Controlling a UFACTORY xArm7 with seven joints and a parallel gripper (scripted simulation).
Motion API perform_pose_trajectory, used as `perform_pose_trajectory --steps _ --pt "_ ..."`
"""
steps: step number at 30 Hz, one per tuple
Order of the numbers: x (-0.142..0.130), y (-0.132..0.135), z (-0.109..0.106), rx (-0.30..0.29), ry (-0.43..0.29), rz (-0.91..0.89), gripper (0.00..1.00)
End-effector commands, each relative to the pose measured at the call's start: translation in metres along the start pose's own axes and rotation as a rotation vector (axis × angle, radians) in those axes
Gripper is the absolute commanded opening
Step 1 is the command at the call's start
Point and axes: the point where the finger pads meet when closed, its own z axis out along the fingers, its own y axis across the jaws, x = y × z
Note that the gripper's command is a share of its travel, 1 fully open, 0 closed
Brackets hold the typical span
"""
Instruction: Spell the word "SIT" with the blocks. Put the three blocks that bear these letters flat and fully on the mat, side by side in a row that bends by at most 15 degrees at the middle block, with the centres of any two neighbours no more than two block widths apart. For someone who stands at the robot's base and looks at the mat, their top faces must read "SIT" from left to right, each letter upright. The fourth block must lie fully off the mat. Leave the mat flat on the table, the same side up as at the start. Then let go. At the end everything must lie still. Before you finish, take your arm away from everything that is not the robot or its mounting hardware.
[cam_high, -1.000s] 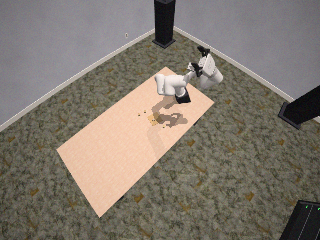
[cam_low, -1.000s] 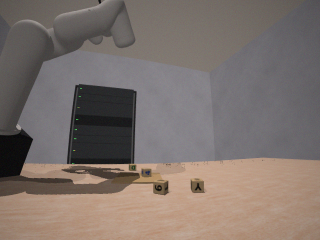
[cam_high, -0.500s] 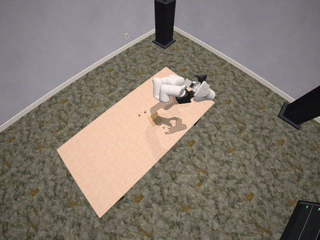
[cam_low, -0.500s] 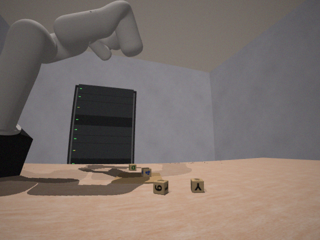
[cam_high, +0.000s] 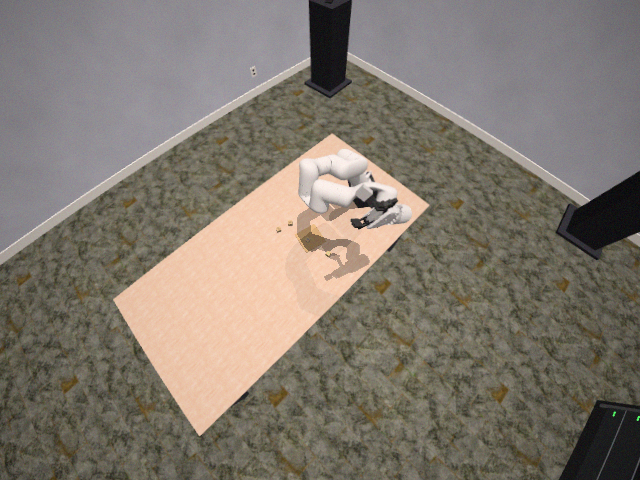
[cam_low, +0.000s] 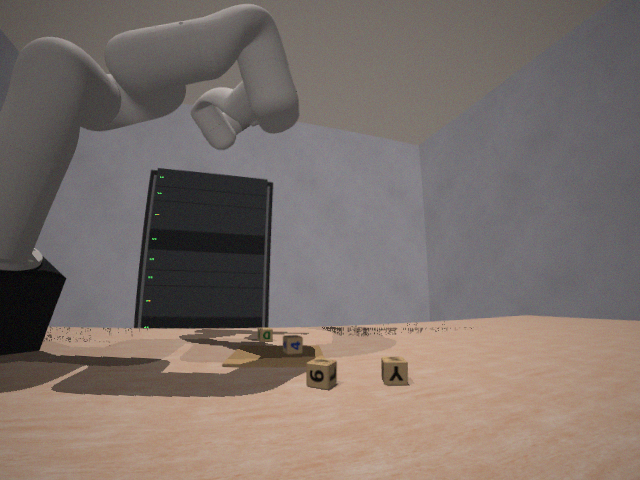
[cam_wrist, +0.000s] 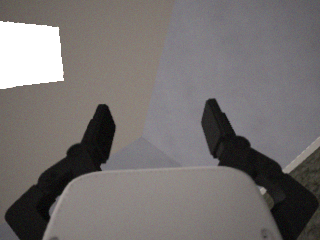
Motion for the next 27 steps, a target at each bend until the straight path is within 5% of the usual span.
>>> perform_pose_trajectory --steps 1,15,26,27 --pt "-0.016 0.046 -0.01 -0.04 -0.049 -0.119 1.0" --pt "-0.038 0.172 -0.047 -0.16 -0.197 -0.426 1.0" --pt "-0.039 0.186 -0.053 -0.175 -0.215 -0.46 1.0" --pt "-0.039 0.231 -0.071 -0.224 -0.277 -0.566 1.0"
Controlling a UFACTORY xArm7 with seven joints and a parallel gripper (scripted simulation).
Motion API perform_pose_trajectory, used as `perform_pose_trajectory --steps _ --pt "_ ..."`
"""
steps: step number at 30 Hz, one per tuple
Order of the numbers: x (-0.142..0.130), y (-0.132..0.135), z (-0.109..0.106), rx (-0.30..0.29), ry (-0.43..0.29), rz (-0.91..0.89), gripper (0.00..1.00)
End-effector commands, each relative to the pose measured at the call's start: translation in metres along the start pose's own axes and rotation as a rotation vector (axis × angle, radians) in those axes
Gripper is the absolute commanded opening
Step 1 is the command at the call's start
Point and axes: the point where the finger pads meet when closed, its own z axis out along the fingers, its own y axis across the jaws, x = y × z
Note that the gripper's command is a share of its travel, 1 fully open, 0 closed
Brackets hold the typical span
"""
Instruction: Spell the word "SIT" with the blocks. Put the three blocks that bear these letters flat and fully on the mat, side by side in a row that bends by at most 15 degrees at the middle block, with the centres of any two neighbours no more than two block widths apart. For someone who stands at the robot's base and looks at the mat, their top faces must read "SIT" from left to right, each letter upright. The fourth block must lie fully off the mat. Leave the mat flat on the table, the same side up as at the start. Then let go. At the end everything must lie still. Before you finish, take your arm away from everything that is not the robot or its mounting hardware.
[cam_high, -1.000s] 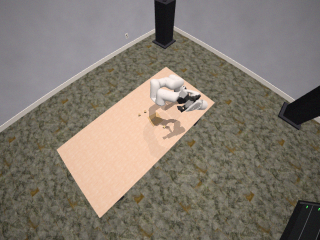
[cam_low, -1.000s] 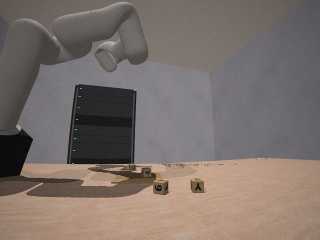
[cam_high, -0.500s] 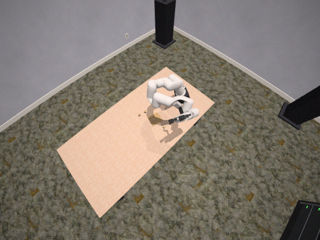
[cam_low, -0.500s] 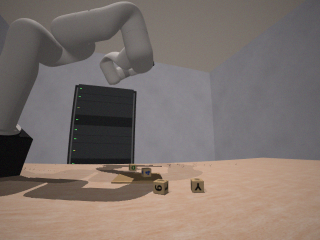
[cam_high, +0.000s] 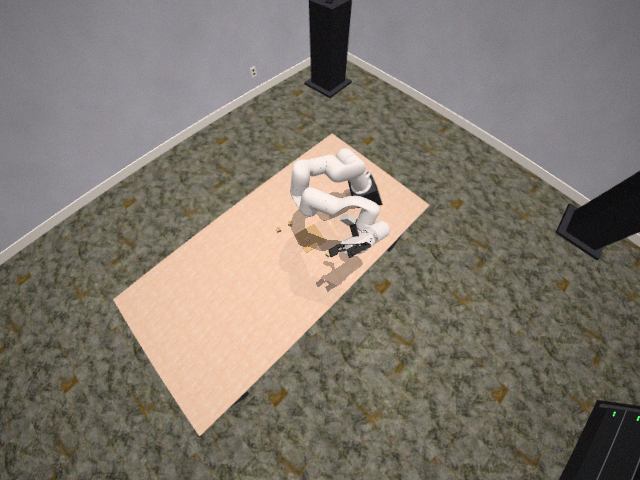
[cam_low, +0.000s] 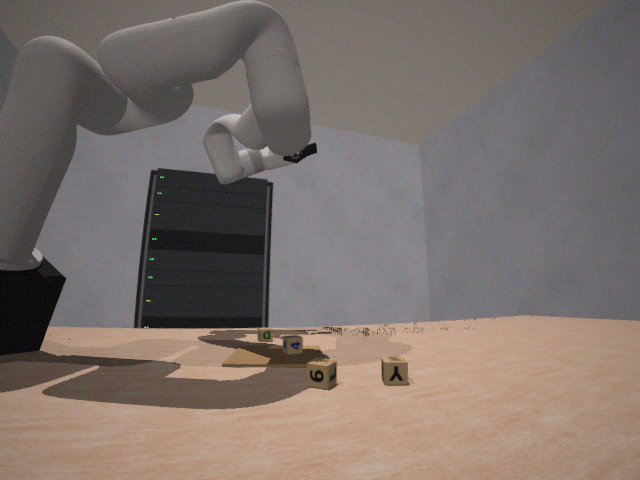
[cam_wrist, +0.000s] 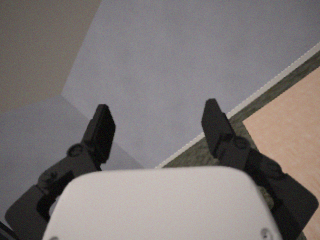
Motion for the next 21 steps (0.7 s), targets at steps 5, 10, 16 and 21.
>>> perform_pose_trajectory --steps 5,10,16,21 --pt "-0.028 0.052 -0.01 -0.057 -0.079 -0.133 1.0" --pt "-0.028 0.052 -0.01 -0.057 -0.079 -0.133 1.0" --pt "-0.051 0.102 -0.025 -0.112 -0.162 -0.253 1.0" --pt "-0.051 0.102 -0.025 -0.112 -0.162 -0.253 1.0"
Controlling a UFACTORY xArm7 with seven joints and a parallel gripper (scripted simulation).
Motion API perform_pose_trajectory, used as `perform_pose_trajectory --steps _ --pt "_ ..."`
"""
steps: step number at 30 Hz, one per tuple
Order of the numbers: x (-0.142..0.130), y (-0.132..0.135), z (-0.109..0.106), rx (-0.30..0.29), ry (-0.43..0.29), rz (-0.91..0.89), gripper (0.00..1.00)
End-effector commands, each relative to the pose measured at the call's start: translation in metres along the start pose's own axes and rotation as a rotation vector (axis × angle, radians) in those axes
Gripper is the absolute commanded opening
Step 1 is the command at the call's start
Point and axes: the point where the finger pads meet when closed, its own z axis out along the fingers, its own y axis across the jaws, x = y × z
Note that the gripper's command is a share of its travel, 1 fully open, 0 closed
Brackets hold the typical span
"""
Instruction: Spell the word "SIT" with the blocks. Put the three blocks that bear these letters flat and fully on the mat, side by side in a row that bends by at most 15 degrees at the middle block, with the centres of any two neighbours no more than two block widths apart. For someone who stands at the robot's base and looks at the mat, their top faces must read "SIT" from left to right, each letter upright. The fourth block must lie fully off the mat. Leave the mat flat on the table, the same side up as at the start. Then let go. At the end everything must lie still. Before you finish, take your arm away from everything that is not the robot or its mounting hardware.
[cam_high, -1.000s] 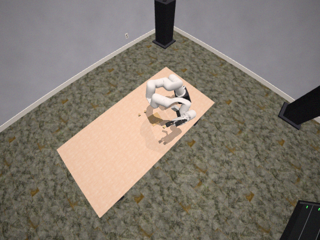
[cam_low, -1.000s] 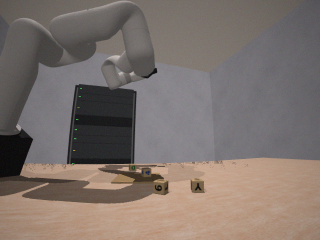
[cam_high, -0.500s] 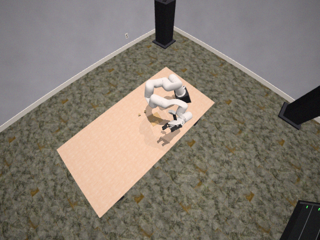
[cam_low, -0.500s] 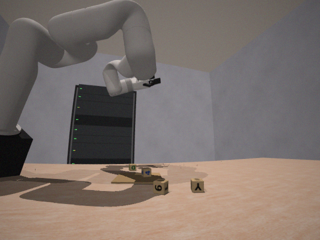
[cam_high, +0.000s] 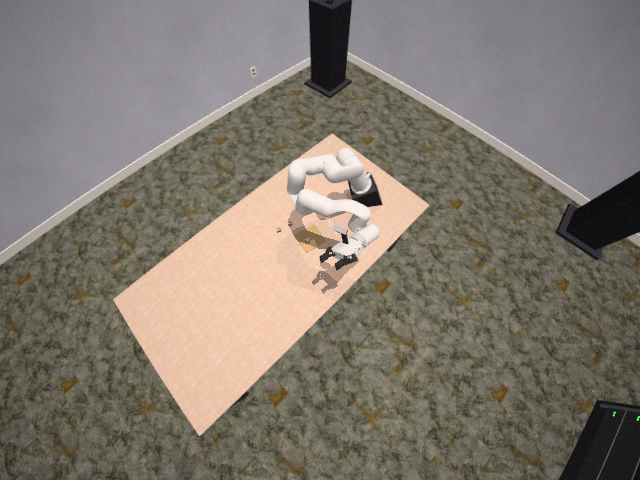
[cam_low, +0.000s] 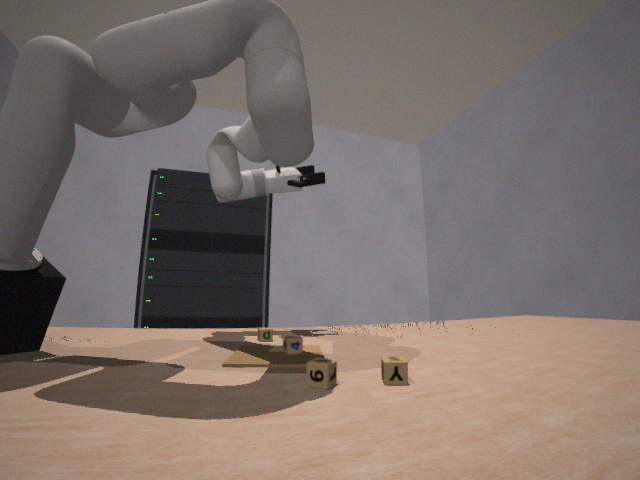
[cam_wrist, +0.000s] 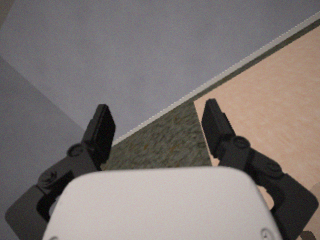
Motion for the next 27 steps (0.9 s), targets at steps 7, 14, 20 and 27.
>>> perform_pose_trajectory --steps 7,14,20,27 --pt "-0.031 0.042 -0.009 -0.05 -0.088 -0.111 1.0" --pt "-0.031 0.042 -0.009 -0.05 -0.088 -0.111 1.0" --pt "-0.056 0.081 -0.022 -0.094 -0.174 -0.207 1.0" --pt "-0.076 0.116 -0.038 -0.132 -0.26 -0.29 1.0"
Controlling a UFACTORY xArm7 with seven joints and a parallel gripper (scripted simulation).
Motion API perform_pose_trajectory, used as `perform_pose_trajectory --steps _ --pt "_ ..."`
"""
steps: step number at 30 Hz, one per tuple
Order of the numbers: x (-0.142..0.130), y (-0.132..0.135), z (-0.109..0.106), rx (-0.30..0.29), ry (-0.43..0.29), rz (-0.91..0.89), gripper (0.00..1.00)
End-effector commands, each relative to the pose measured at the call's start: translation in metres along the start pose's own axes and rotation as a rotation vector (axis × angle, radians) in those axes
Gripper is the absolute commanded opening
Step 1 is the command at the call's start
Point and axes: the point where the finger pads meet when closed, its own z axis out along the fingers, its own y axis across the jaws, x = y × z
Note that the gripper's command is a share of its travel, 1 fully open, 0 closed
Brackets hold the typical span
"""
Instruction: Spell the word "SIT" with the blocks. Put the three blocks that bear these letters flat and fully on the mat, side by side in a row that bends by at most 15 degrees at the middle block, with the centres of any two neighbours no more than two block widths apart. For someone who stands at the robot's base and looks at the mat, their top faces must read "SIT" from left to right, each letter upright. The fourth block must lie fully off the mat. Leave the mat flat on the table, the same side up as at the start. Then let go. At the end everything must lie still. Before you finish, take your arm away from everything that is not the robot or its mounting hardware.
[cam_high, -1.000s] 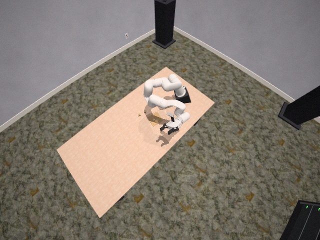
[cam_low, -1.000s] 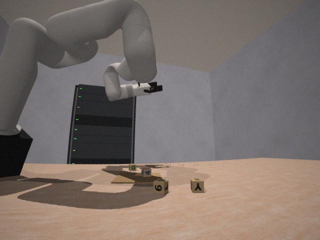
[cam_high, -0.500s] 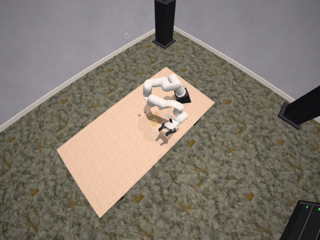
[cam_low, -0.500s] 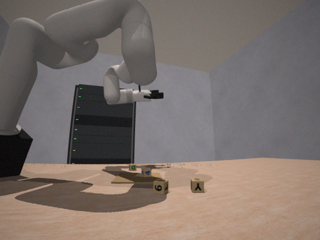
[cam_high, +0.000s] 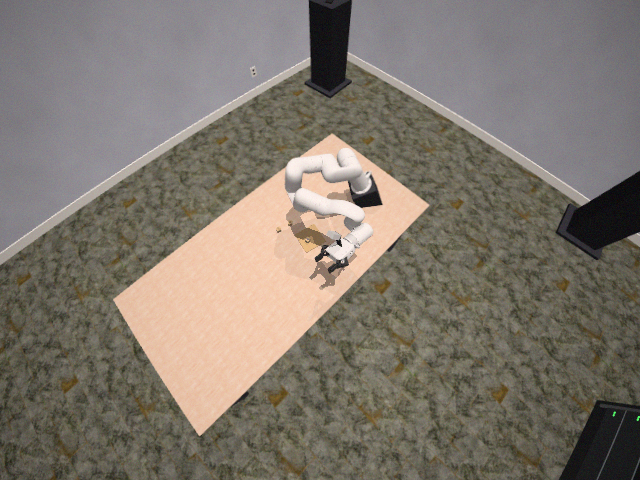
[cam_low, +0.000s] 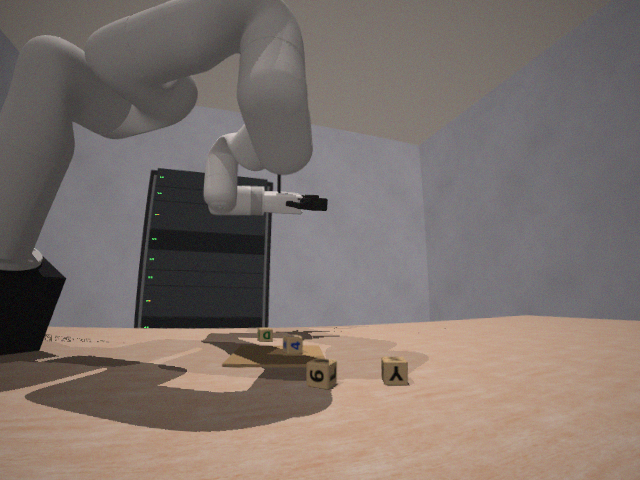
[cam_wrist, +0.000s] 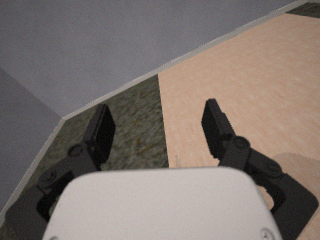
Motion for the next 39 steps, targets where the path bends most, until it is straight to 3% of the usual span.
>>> perform_pose_trajectory --steps 1,11,12,22,23,33,34,39 --pt "-0.028 0.03 -0.008 -0.036 -0.085 -0.083 1.0" --pt "-0.028 0.03 -0.008 -0.036 -0.085 -0.083 1.0" --pt "-0.053 0.058 -0.019 -0.066 -0.169 -0.154 1.0" --pt "-0.053 0.058 -0.019 -0.066 -0.169 -0.154 1.0" --pt "-0.073 0.083 -0.031 -0.09 -0.25 -0.215 1.0" --pt "-0.073 0.083 -0.031 -0.09 -0.25 -0.215 1.0" --pt "-0.09 0.104 -0.045 -0.108 -0.326 -0.265 1.0" --pt "-0.09 0.104 -0.045 -0.108 -0.326 -0.265 1.0"
